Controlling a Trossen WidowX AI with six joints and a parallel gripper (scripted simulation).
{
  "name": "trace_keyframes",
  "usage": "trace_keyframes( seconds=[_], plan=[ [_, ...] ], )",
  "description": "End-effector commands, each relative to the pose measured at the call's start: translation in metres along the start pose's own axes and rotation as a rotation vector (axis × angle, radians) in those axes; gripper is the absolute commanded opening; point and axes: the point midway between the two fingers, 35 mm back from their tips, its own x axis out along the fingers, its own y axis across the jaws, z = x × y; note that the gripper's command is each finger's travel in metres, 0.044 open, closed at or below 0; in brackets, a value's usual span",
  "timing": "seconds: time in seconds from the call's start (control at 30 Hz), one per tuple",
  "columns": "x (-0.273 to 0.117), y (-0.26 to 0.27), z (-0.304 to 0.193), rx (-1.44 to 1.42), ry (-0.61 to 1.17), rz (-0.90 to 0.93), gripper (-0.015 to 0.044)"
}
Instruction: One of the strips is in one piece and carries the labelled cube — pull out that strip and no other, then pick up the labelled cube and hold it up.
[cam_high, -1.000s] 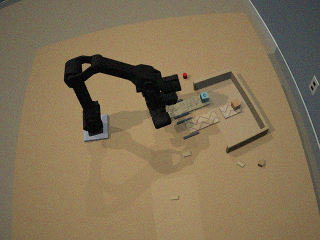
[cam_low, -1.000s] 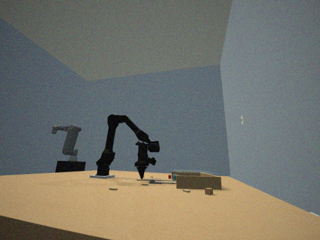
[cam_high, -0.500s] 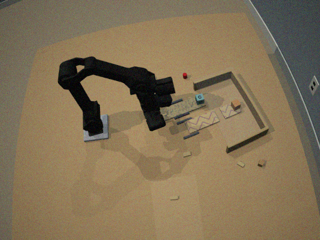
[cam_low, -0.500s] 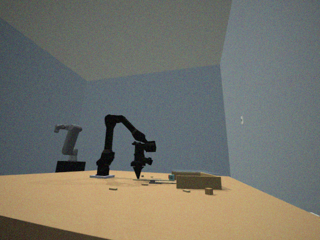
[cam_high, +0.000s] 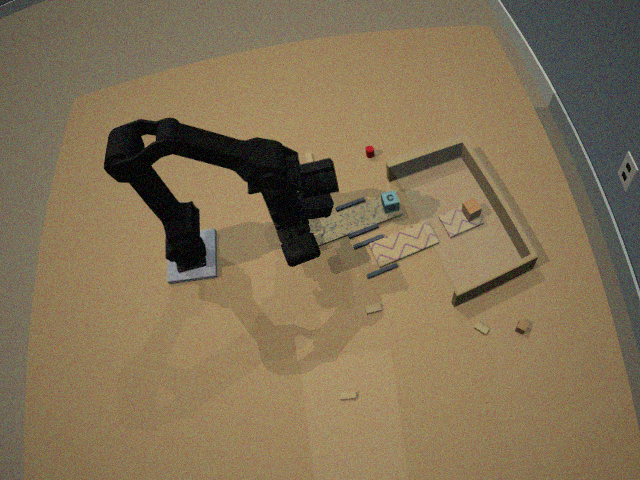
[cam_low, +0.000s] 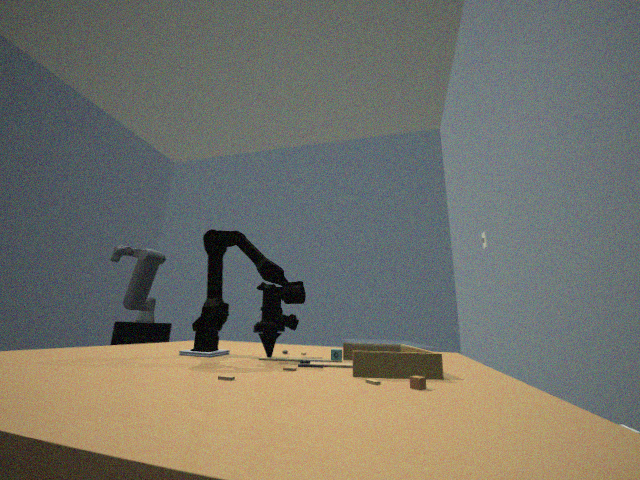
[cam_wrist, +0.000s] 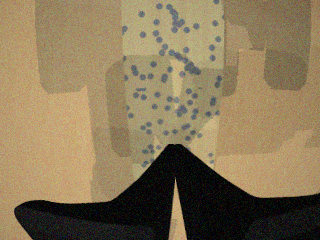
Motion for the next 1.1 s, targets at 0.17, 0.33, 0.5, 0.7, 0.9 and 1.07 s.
trace_keyframes(
  seconds=[0.17,0.33,0.5,0.7,0.9,1.07],
  plan=[
    [0.005,0.002,-0.022,-0.002,0.032,0.009,0.0],
    [0.004,0.002,-0.029,-0.002,0.032,0.009,0.0],
    [0.004,0.002,-0.032,-0.002,0.032,0.009,0.0],
    [0.004,0.002,-0.032,-0.002,0.032,0.009,0.0],
    [0.004,0.002,-0.032,-0.002,0.032,0.009,0.0],
    [0.004,0.002,-0.032,-0.002,0.032,0.009,0.0]
  ],
)
